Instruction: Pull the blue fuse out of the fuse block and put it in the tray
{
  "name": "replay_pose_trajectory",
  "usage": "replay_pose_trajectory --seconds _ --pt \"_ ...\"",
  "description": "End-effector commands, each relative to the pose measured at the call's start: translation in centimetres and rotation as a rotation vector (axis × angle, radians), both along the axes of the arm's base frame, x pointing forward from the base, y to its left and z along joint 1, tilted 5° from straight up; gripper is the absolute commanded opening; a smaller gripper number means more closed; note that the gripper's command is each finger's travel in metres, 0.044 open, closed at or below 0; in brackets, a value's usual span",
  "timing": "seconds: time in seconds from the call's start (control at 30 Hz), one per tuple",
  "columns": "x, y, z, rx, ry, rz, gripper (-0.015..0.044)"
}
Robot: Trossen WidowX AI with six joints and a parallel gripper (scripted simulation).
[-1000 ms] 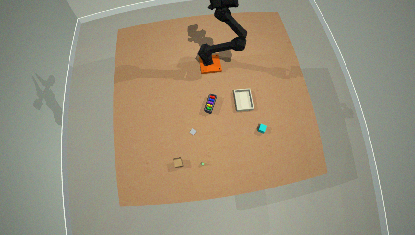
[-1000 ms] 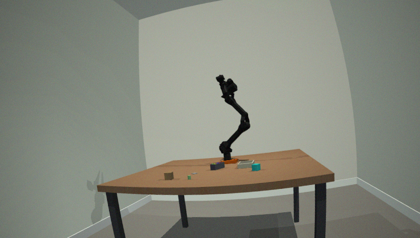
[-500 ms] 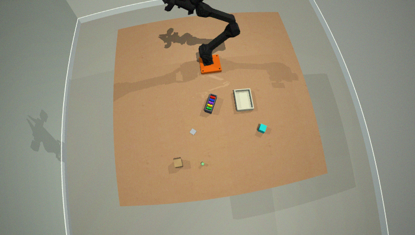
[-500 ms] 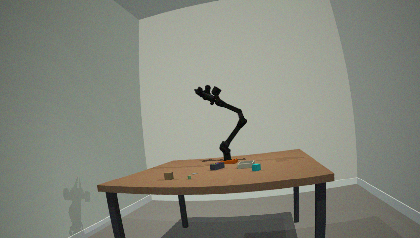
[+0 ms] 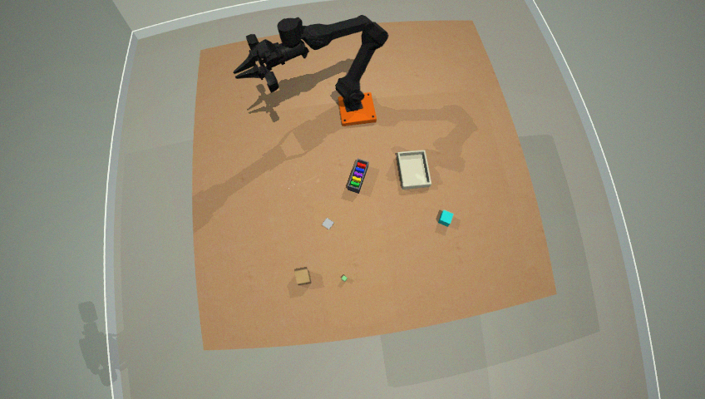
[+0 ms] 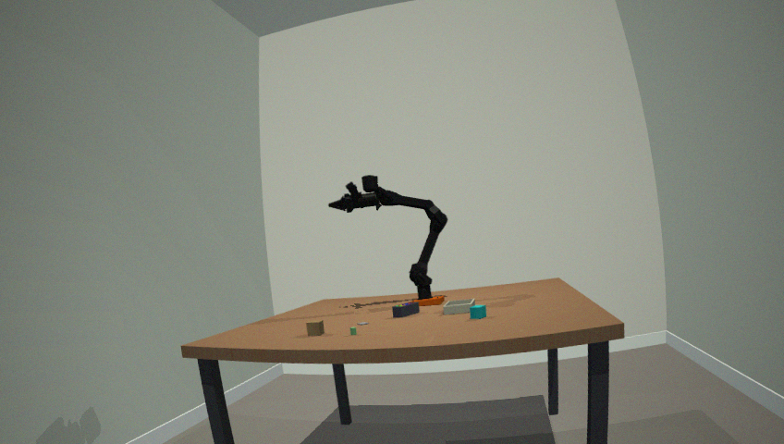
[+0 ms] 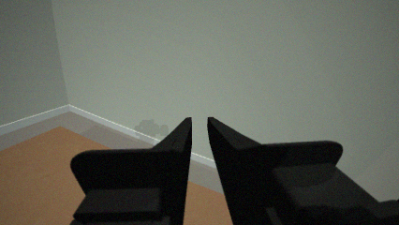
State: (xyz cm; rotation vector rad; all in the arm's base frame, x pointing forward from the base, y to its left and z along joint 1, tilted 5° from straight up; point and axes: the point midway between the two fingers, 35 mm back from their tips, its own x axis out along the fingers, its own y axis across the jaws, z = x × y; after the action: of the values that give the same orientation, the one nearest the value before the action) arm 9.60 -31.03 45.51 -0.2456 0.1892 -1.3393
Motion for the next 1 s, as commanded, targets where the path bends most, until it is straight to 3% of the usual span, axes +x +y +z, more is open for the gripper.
replay_pose_trajectory --seconds 0.0,0.27,0.53,0.73,0.97 --pt "4.5 -0.3 -4.3 0.118 0.141 0.133 0.0066" --pt "13.4 2.4 -14.0 0.332 0.498 0.447 0.0066" --pt "19.4 9.4 -24.0 0.484 0.924 0.804 0.0066" --pt "20.8 16.4 -30.7 0.551 1.279 1.101 0.0066" --pt "19.8 25.4 -36.7 0.584 1.710 1.453 0.0066"
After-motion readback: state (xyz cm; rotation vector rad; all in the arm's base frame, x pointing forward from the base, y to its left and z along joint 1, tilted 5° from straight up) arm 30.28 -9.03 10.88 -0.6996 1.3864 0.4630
